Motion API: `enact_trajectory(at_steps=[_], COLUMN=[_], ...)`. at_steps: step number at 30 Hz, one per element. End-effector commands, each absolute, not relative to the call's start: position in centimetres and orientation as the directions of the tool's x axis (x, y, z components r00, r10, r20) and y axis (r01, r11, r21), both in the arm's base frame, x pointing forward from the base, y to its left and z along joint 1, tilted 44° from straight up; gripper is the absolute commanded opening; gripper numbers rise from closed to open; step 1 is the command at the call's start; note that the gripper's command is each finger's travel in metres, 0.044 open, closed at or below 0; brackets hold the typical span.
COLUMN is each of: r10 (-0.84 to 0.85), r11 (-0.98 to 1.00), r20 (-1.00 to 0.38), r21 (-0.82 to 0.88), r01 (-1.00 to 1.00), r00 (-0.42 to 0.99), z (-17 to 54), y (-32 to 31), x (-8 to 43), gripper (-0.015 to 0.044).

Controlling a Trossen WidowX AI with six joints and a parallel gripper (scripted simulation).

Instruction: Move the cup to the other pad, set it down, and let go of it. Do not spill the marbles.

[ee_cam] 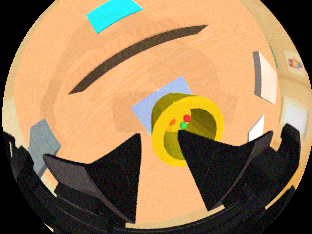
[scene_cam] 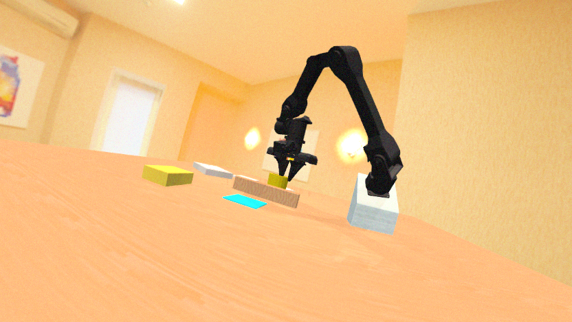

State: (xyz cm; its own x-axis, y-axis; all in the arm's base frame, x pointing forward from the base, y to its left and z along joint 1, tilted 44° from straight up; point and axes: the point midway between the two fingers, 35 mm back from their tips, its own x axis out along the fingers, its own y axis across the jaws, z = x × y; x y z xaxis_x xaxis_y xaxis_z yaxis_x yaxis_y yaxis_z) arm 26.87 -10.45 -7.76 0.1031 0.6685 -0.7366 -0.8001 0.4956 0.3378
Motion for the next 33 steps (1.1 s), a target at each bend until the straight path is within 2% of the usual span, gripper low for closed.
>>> enact_trajectory(at_steps=[1,16,33], r10=[0.672,0.674,0.671], r11=[0.498,0.497,0.493], r20=[-0.733,-0.731,-0.734], r21=[0.345,0.345,0.34], r01=[-0.796,-0.796,-0.8], r00=[0.103,0.103,0.101], z=[-8.2,-9.5,-9.4], y=[-9.9,-8.5,-8.7], x=[26.9,27.0,27.0], gripper=[0.0167,0.0167,0.0053])
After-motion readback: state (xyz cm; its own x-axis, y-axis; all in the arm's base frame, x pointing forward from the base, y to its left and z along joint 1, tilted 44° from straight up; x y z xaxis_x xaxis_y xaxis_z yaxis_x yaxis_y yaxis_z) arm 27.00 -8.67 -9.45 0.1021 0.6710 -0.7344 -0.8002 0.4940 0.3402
